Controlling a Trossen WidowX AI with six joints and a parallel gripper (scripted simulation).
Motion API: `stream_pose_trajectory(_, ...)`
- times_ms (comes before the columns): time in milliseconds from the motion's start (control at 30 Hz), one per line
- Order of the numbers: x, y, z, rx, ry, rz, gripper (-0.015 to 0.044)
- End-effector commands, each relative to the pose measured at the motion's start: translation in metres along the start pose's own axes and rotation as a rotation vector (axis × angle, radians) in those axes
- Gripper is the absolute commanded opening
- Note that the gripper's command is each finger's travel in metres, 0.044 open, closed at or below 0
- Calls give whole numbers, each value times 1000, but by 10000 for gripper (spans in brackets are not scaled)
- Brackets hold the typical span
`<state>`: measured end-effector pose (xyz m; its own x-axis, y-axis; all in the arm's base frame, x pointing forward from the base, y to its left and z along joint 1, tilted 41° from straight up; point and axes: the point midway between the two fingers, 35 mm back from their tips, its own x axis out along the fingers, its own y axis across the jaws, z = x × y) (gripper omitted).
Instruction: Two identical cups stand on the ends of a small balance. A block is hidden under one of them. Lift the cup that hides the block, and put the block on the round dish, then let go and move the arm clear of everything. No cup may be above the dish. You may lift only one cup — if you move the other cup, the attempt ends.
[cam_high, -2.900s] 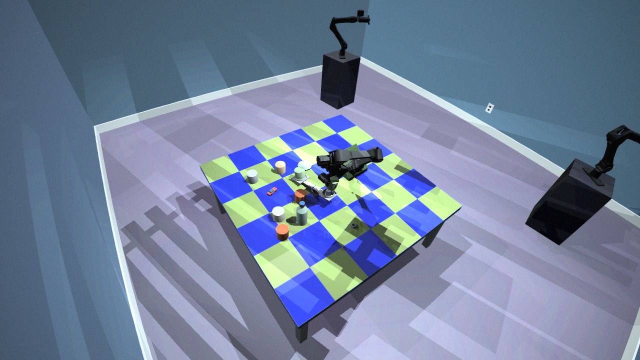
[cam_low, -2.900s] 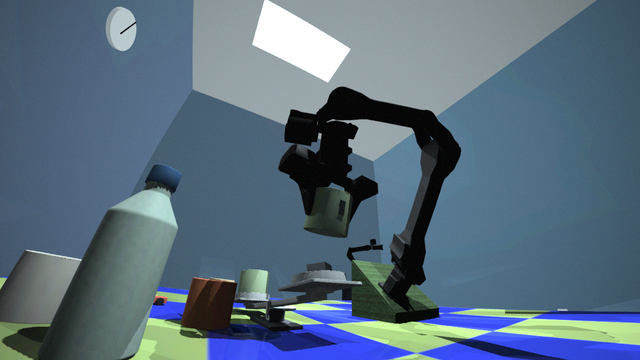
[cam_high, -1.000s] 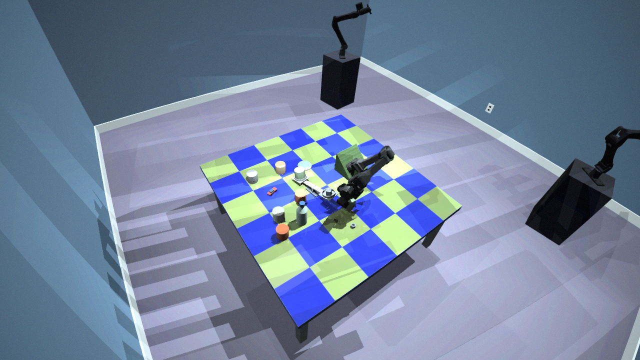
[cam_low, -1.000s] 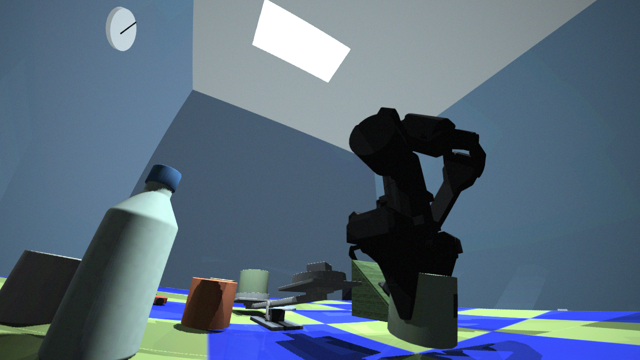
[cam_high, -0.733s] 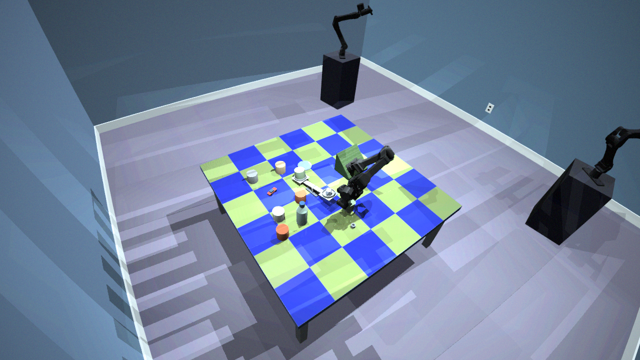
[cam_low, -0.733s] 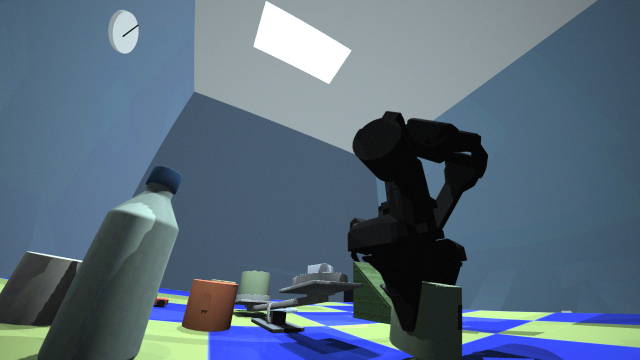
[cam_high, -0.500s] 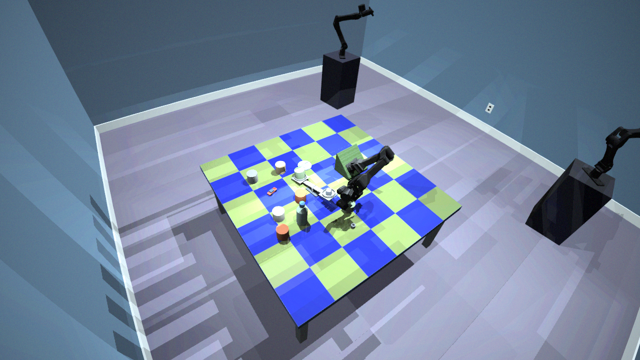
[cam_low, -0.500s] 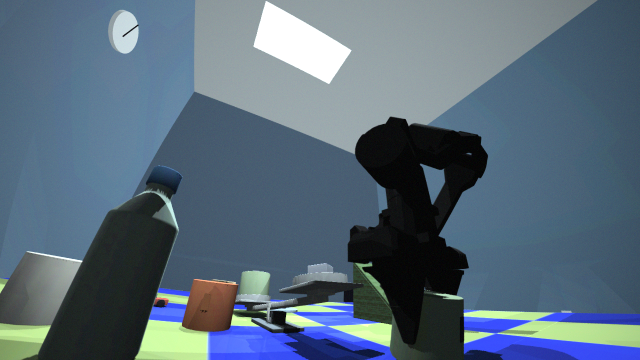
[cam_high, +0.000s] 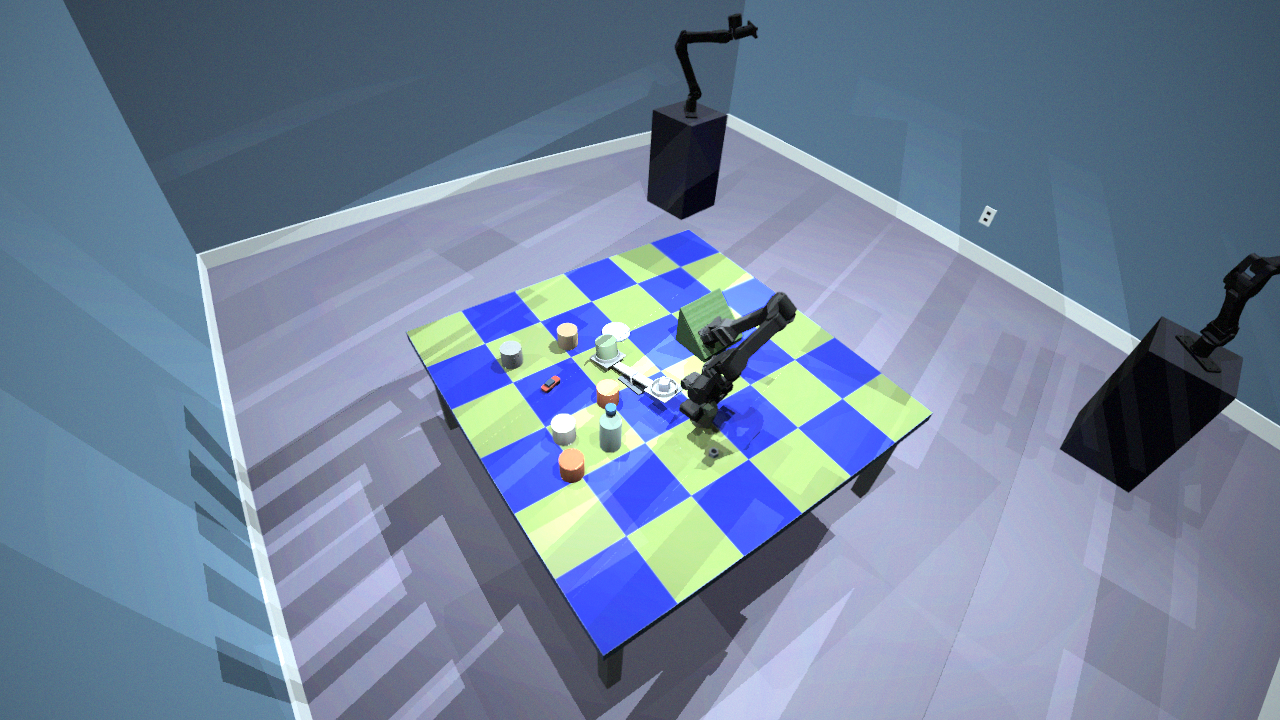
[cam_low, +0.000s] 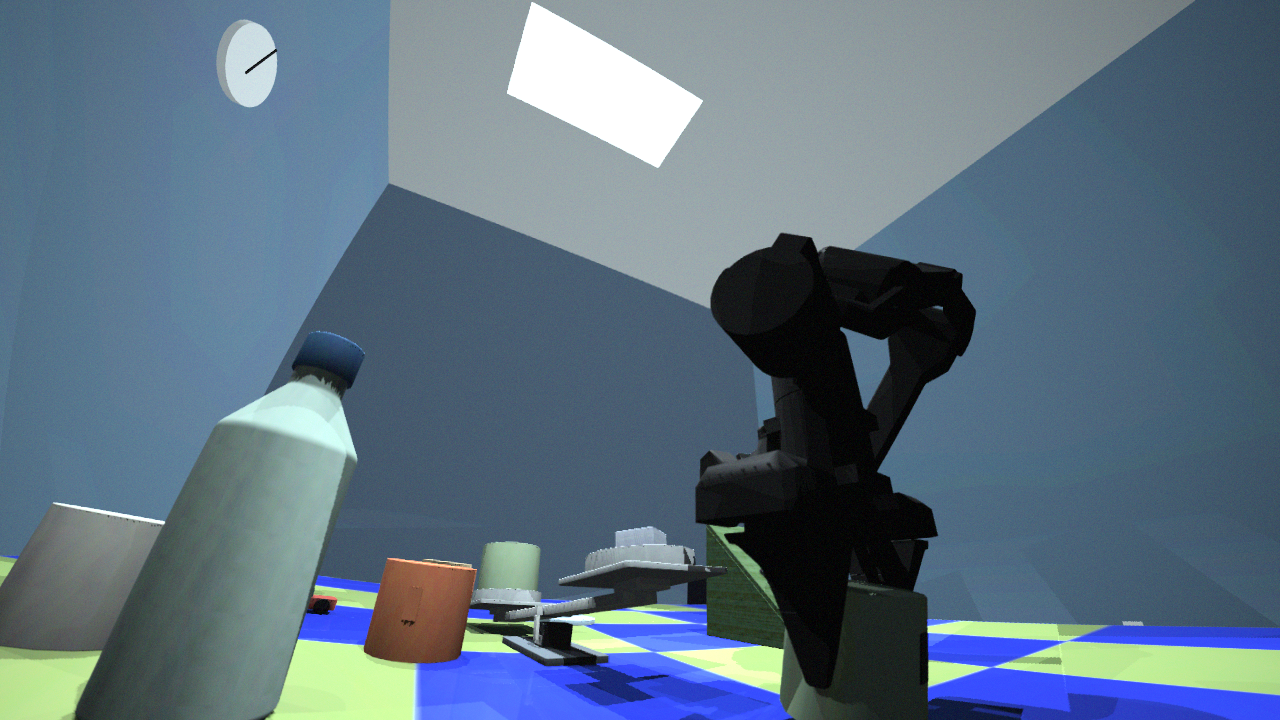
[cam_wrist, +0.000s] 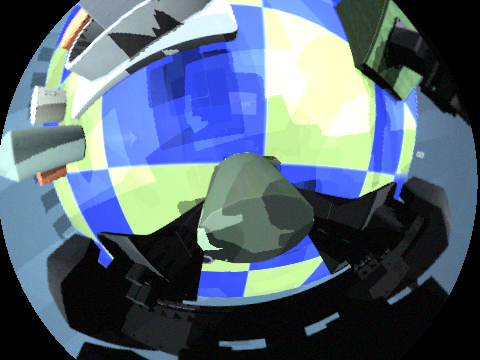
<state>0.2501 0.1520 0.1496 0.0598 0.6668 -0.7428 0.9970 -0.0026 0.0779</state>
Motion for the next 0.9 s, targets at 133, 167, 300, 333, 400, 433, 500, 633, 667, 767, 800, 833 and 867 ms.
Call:
stream_pose_trajectory(133,-45,1,1,2,-7,3,440)
stream_pose_trajectory(167,-52,1,1,3,-7,4,440)
stream_pose_trajectory(300,-54,1,1,3,-7,4,440)
stream_pose_trajectory(333,-54,1,1,3,-7,4,440)
stream_pose_trajectory(400,-54,1,1,1,-6,5,414)
stream_pose_trajectory(433,-55,2,2,-8,-6,9,387)
stream_pose_trajectory(500,-59,7,5,-39,-3,23,335)
stream_pose_trajectory(633,-63,15,15,-91,-10,29,260)
stream_pose_trajectory(667,-65,17,20,-110,-14,28,260)
stream_pose_trajectory(767,-72,26,40,-184,-26,22,260)
stream_pose_trajectory(800,-75,29,48,-215,-30,19,260)
stream_pose_trajectory(833,-78,31,57,-246,-32,16,260)
stream_pose_trajectory(867,-82,34,66,-277,-34,13,260)
